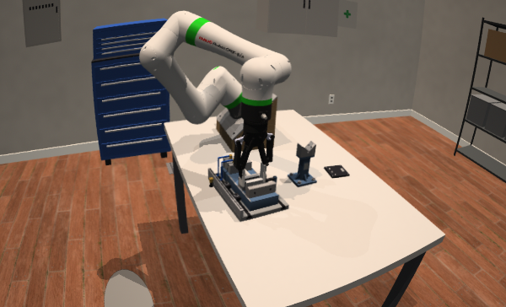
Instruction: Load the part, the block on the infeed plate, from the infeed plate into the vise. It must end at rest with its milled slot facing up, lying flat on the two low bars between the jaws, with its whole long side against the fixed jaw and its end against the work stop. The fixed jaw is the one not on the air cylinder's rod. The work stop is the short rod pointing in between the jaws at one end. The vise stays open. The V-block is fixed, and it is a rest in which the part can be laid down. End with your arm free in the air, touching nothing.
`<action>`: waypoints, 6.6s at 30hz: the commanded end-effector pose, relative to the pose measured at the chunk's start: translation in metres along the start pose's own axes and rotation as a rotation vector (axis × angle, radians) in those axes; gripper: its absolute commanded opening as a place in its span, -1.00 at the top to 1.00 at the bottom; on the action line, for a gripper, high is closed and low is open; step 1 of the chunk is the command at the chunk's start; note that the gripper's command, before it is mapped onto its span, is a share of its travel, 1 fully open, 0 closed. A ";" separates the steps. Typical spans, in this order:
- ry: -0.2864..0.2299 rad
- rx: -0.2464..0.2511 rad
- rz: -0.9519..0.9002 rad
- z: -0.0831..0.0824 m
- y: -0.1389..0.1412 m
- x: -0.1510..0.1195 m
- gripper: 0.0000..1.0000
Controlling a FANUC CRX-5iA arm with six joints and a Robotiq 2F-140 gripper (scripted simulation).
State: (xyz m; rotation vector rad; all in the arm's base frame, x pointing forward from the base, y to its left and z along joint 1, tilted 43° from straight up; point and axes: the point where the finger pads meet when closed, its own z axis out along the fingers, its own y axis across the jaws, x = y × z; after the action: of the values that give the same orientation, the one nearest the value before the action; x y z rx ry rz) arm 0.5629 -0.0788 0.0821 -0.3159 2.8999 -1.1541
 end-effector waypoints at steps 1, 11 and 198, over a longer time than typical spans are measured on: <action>0.000 0.000 0.000 0.000 0.000 0.000 0.06; 0.000 0.000 0.000 0.000 0.000 0.000 0.06; 0.000 0.000 0.000 -0.032 -0.046 0.000 1.00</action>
State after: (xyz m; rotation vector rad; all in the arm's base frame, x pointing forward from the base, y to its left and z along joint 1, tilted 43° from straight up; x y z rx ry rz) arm 0.5682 -0.0885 0.1381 -0.3157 2.8999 -1.1540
